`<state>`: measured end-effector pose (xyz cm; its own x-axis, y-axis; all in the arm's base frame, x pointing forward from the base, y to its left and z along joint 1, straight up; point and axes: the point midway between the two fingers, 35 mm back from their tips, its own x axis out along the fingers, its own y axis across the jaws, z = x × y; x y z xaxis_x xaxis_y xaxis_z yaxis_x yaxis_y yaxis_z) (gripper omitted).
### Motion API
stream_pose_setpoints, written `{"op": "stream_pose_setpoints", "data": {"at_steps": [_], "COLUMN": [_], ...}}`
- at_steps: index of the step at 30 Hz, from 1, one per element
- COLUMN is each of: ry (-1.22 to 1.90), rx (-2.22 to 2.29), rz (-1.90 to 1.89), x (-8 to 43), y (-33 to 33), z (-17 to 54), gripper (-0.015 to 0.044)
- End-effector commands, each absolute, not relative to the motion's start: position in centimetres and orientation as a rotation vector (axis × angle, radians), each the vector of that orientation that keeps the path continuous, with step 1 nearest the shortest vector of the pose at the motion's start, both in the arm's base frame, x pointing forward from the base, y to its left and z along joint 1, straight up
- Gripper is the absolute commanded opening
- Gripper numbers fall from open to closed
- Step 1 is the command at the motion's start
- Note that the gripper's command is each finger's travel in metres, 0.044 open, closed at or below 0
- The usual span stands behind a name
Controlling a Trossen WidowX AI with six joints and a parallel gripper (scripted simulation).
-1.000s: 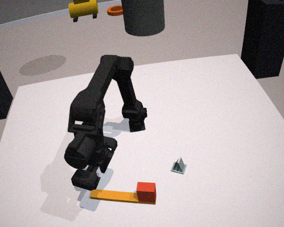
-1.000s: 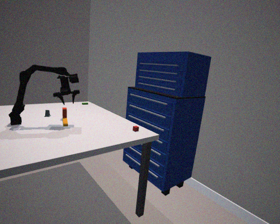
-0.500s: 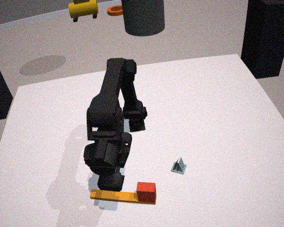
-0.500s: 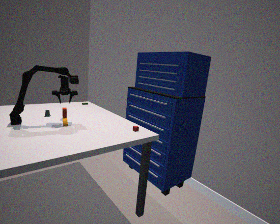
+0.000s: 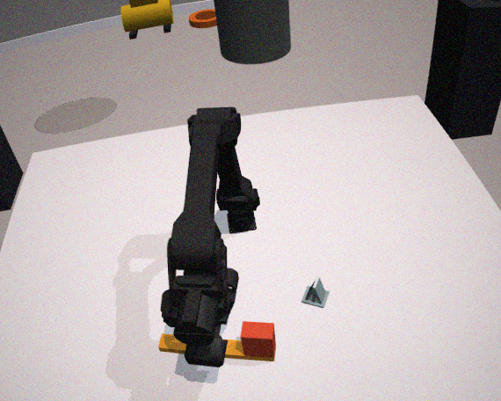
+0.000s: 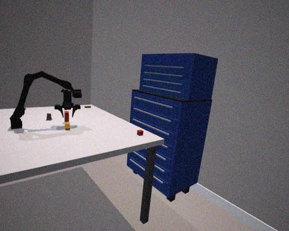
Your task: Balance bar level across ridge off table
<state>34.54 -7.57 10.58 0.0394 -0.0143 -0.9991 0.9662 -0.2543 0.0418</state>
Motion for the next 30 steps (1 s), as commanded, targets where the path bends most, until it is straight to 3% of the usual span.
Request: {"op": "stream_pose_setpoints", "data": {"at_steps": [1, 30], "ry": [1.052, 1.052], "rx": [1.406, 1.406], "rz": [-1.368, -1.369], "x": [34.1, 34.1], "y": [-7.4, -7.4], "z": [8.0, 5.1], "gripper": [0.0315, 0.0315]}}
